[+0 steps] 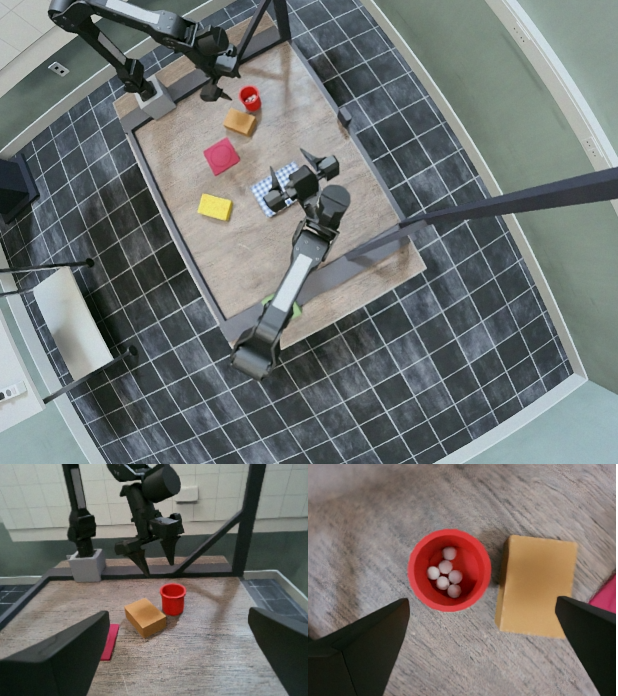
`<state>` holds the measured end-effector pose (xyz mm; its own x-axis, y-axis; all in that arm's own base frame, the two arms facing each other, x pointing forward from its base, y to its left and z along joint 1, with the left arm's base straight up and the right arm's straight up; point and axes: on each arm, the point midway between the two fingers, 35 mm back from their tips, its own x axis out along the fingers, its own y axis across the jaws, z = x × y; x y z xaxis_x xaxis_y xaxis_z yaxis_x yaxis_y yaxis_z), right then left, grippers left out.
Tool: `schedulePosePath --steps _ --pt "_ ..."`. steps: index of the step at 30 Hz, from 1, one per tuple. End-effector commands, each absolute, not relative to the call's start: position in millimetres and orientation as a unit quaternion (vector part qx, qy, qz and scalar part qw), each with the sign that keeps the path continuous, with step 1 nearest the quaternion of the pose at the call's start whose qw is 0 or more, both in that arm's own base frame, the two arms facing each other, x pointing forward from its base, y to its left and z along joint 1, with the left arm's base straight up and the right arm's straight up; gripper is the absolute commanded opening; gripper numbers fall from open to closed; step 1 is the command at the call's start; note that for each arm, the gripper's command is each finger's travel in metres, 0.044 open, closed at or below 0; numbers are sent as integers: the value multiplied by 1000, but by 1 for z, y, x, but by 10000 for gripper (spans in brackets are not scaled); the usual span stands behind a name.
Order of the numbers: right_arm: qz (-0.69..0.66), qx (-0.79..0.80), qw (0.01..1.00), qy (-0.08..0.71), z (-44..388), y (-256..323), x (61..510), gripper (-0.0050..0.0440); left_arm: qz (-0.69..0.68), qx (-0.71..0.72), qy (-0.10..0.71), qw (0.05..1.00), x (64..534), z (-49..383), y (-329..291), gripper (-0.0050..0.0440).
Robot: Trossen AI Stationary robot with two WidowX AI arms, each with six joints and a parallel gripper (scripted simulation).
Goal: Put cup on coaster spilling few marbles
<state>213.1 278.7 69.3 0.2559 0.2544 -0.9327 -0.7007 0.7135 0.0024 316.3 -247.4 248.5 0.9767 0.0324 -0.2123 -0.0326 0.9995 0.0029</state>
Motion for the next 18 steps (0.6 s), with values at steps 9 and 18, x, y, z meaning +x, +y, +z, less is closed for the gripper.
schedulePosePath --steps 9,18 --pt "384 -260 732 498 67 294 216 400 16 -11 100 995 317 257 -247 400" --pt "382 -261 733 499 68 291 214 400 16 -11 100 995 317 257 -247 400"
